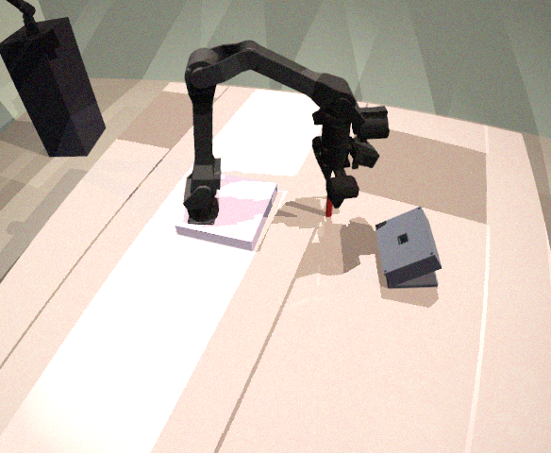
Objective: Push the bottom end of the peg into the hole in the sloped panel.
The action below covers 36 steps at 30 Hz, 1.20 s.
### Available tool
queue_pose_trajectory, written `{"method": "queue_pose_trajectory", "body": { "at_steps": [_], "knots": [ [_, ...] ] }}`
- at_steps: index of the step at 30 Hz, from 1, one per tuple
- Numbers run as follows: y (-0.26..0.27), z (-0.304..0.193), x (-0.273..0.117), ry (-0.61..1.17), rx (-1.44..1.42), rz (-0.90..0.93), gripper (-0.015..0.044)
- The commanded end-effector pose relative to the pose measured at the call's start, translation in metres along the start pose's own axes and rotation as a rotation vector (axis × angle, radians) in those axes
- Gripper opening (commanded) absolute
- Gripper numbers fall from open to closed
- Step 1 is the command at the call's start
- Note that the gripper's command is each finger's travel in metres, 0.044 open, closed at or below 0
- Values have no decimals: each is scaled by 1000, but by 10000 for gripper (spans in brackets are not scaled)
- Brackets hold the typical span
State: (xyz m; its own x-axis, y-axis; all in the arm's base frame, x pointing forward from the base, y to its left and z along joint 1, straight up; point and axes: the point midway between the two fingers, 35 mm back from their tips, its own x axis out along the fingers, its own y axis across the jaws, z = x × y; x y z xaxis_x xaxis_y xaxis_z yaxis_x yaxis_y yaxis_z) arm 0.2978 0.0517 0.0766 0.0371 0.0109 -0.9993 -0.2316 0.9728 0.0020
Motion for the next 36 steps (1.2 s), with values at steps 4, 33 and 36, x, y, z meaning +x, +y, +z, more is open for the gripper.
{"method": "queue_pose_trajectory", "body": {
  "at_steps": [4, 33, 36],
  "knots": [
    [-1, -3, 15, 11, 4, -4, 440],
    [0, -3, 30, 5, 0, 0, 125],
    [0, -3, 30, 5, 0, 0, 46]
  ]
}}
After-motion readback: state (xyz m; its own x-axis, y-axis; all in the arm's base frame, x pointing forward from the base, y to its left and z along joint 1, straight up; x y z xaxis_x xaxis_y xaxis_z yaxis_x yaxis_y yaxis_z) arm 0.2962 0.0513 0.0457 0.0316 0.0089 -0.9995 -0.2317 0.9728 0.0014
